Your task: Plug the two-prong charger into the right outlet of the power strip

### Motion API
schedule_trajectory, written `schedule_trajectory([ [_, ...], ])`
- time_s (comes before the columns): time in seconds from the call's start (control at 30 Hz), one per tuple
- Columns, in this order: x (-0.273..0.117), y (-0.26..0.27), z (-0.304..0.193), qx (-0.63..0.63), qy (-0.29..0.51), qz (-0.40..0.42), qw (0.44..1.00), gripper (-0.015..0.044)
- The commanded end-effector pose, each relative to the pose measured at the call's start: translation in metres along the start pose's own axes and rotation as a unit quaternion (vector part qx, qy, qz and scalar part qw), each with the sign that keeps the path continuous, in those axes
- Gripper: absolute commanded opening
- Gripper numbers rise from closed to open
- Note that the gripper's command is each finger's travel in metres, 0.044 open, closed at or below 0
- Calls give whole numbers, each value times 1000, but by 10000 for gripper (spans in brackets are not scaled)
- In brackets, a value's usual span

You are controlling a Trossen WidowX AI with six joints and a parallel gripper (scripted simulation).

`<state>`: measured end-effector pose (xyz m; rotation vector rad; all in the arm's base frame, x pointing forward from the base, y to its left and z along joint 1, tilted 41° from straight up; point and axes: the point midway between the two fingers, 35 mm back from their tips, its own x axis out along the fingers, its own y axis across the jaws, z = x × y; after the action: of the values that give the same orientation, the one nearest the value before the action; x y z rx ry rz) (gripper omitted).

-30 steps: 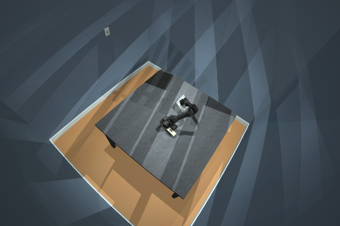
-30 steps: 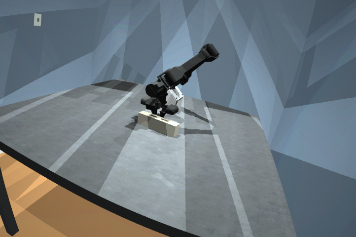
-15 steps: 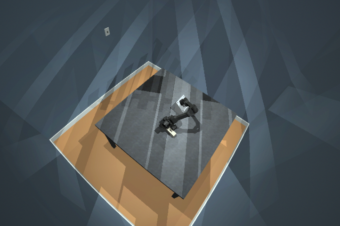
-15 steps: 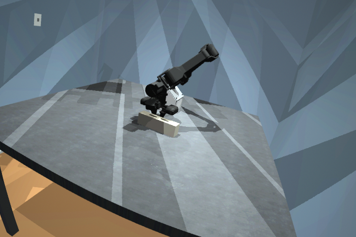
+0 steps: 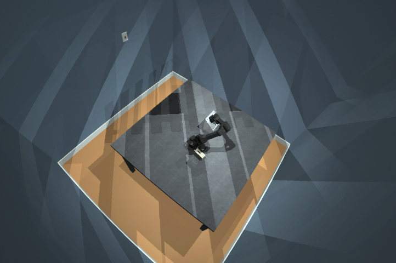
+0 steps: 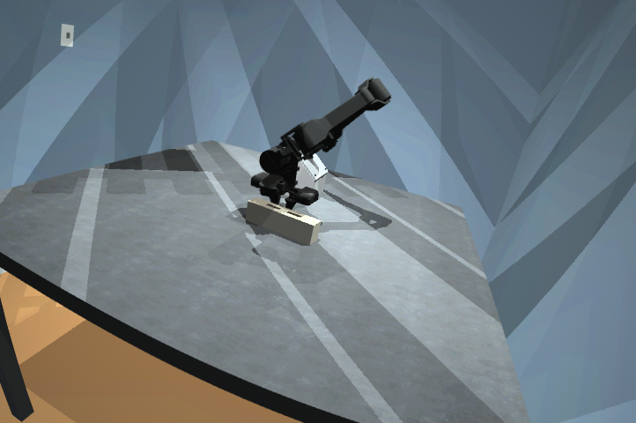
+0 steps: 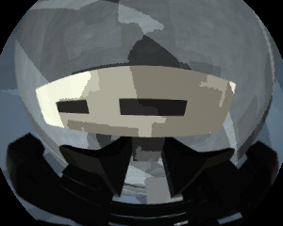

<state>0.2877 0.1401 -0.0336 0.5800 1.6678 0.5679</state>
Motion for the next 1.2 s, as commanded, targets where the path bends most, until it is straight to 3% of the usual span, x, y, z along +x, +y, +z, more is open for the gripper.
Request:
schedule_trajectory([
  [0.0,-2,1,8,-11,-14,-3,1000,0],
  [1.17,-5,2,8,-11,-14,-3,1000,0],
])
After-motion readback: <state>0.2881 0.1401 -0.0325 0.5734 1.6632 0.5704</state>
